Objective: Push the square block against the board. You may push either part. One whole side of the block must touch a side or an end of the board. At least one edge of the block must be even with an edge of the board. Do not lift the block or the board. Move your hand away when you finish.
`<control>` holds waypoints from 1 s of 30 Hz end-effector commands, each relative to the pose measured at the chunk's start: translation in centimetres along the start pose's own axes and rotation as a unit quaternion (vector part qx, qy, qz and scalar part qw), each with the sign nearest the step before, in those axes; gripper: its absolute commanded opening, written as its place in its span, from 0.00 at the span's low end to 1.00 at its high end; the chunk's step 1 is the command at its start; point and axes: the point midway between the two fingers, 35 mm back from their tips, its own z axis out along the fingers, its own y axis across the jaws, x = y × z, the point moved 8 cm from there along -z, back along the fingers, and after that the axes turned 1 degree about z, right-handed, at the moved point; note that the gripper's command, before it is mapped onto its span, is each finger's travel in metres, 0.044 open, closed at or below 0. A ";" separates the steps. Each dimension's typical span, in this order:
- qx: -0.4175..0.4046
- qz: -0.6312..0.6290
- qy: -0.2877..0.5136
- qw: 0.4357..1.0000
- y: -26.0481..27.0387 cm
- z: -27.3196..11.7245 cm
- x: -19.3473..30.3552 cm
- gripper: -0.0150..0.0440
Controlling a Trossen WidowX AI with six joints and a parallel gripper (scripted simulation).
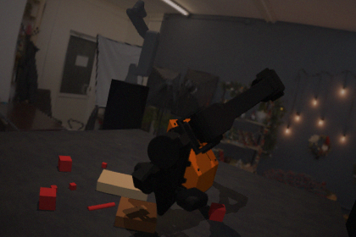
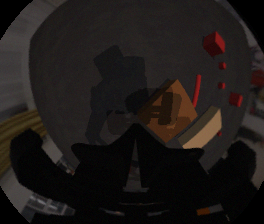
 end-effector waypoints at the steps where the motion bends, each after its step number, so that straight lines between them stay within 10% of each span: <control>1: -0.003 0.067 0.000 0.998 -0.3 -0.1 1.0 0.25; 22: -0.001 0.348 0.004 0.937 -2.5 -0.1 5.2 0.25; 30: -0.002 0.348 0.005 0.937 -2.5 5.4 5.3 0.25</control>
